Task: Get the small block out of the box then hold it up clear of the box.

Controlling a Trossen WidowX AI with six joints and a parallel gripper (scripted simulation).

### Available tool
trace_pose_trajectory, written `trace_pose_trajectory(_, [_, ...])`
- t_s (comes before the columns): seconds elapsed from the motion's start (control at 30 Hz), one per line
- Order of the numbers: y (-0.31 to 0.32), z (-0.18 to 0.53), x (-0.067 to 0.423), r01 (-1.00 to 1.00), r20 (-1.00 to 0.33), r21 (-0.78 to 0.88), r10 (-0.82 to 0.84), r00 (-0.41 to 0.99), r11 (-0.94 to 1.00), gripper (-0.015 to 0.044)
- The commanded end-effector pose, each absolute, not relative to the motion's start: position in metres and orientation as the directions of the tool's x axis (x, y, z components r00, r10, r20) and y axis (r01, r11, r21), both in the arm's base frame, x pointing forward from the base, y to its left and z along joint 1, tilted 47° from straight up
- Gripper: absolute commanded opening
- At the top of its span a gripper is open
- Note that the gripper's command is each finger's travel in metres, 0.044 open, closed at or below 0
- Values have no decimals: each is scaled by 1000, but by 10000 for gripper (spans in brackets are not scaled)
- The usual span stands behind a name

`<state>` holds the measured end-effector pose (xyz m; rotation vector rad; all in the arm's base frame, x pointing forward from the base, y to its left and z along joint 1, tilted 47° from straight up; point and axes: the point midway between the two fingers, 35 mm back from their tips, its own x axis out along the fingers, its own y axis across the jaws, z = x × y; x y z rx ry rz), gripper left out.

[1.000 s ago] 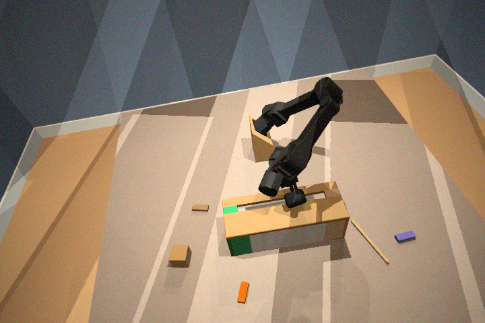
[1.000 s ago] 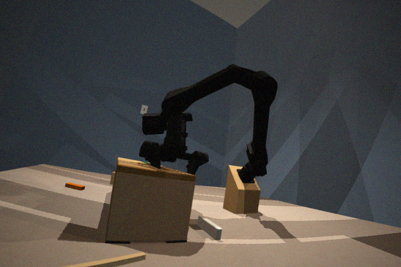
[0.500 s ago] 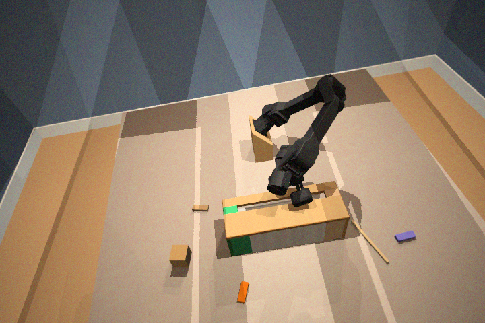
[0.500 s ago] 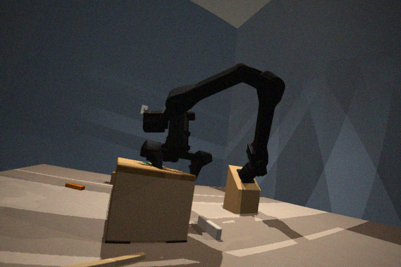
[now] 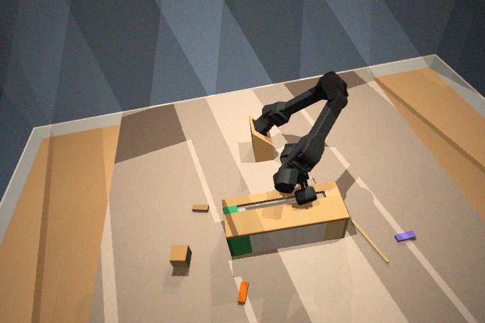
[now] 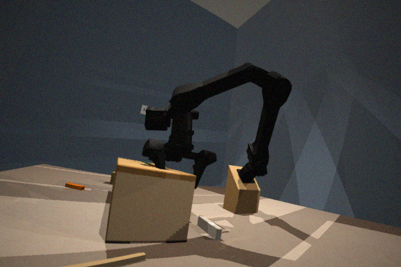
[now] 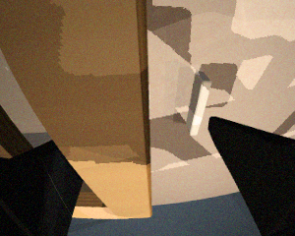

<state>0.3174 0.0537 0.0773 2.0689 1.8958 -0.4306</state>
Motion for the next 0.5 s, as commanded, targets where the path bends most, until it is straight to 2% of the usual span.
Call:
trace_pose_trajectory(0.0, [63,82,319,997,-401,32,913,78,-71,400])
trace_pose_trajectory(0.47, [73,93,320,997,-401,32,913,78,-71,400])
